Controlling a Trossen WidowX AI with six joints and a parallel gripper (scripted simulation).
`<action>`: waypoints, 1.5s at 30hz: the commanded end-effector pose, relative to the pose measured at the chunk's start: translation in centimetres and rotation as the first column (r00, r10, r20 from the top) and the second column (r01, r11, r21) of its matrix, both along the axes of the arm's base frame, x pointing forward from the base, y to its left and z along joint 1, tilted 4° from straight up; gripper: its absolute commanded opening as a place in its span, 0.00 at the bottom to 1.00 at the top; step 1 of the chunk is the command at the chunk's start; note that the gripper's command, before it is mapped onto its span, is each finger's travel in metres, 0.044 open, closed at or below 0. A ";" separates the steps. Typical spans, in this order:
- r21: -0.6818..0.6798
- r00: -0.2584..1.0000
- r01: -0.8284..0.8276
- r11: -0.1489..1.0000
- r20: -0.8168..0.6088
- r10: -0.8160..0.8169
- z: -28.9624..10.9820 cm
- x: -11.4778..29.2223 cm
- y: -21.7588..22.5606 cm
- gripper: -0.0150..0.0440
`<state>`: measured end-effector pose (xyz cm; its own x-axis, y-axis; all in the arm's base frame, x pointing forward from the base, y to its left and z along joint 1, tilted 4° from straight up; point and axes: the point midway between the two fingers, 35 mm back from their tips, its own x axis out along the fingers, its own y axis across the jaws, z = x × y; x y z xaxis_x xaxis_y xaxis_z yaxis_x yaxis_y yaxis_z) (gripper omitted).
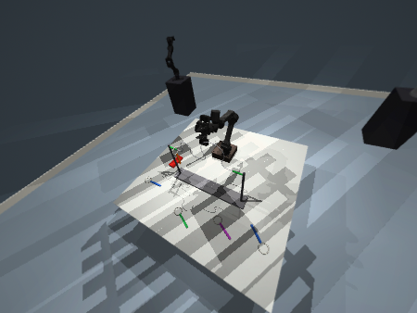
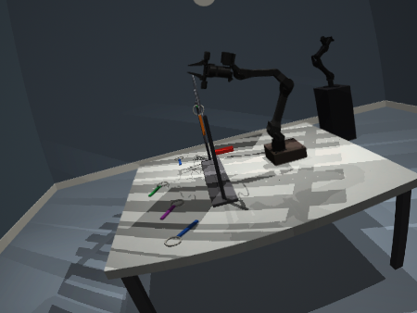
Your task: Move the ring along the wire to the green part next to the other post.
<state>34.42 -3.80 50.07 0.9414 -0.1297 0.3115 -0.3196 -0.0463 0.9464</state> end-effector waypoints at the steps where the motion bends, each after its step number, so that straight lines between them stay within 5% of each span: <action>1: -0.092 0.991 0.127 0.988 -0.019 -0.129 -1.6 0.8 -4.3 0.53; 15: -0.363 0.886 0.410 0.837 -0.060 -0.460 -6.7 0.2 -16.8 0.53; 30: -0.782 0.755 0.313 0.539 -0.139 -0.641 -20.3 -3.2 -30.5 0.53; 39: -0.918 0.794 0.097 0.384 -0.161 -0.586 -28.8 -5.0 -30.6 0.53; 45: -0.982 0.863 -0.090 0.164 -0.159 -0.479 -37.1 -8.2 -27.4 0.53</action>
<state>28.15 -33.18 17.28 0.9544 -0.2950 0.0466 0.2665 0.9117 0.3128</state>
